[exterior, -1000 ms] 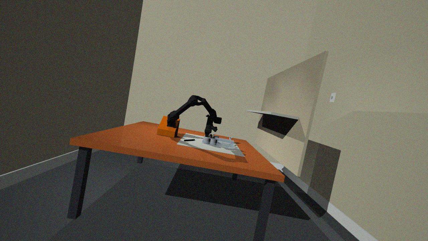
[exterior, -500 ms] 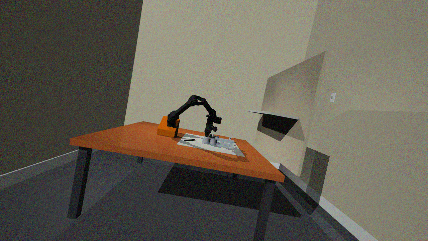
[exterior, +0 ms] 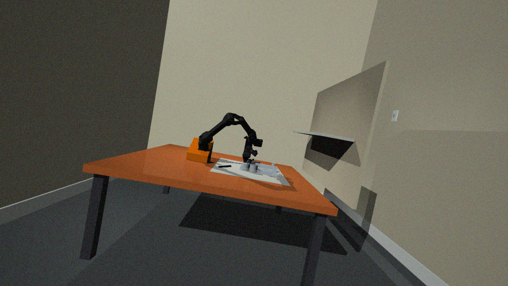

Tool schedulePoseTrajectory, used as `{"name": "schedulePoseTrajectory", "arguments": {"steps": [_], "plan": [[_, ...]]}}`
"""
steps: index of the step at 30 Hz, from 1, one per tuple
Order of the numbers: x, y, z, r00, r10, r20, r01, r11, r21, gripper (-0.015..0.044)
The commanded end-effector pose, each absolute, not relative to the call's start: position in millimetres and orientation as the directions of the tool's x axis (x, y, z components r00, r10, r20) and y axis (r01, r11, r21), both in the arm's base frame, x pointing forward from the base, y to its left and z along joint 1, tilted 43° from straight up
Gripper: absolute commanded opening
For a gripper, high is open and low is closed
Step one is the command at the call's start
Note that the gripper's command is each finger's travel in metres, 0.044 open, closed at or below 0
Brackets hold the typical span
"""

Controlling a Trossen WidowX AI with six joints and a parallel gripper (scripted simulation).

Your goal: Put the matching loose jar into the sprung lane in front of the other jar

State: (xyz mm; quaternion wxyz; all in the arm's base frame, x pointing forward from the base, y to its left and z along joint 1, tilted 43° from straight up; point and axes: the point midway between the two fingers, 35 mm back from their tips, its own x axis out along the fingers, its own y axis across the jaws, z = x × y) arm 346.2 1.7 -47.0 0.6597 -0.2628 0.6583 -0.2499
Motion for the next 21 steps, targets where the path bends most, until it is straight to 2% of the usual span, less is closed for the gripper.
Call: {"name": "schedulePoseTrajectory", "arguments": {"steps": [1,21], "plan": [[347.9,0.0,-46.2,0.018,-0.682,-0.732,-0.007,0.732,-0.682,0.0],[344.6,0.0,-46.3,0.018,-0.682,-0.732,-0.007,0.732,-0.682,0.0]]}}
